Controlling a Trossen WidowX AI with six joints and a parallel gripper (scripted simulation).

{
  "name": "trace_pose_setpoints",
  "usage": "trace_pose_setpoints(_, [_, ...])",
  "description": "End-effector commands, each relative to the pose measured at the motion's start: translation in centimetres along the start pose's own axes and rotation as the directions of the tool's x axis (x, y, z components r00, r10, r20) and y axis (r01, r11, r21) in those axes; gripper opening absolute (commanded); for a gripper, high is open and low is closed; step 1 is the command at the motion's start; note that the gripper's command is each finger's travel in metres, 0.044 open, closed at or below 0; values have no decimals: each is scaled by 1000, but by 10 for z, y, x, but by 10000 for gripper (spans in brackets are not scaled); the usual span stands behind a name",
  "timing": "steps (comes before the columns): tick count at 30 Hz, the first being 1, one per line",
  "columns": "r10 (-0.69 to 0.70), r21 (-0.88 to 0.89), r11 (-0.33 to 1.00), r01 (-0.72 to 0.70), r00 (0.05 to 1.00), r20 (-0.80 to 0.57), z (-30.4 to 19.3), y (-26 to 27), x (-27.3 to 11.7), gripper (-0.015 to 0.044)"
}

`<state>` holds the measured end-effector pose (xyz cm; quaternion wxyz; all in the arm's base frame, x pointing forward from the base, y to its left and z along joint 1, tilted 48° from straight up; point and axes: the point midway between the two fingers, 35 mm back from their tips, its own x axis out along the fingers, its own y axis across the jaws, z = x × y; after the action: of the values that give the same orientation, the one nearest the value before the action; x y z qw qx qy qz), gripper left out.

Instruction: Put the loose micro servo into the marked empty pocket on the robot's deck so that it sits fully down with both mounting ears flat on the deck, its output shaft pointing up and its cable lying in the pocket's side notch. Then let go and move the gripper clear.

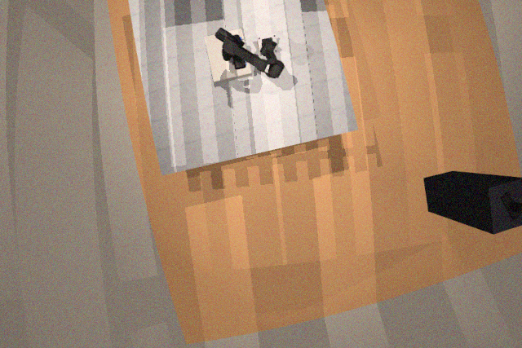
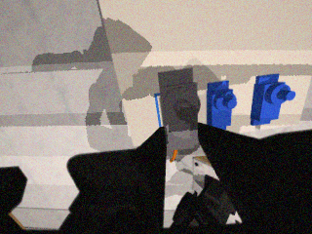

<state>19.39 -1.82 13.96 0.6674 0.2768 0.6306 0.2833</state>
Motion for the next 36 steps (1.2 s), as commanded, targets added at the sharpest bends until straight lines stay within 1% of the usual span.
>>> trace_pose_setpoints(1, [-28,5,1000,27,999,27,-18,1,-1,0])
trace_pose_setpoints(8, [-32,10,999,32,999,31,-23,1,1,0])
trace_pose_setpoints(21, [24,-7,1000,-24,999,-27,-22,2,19,0])
trace_pose_setpoints(36, [25,-7,1000,-25,999,-27,-21,1,19,0])
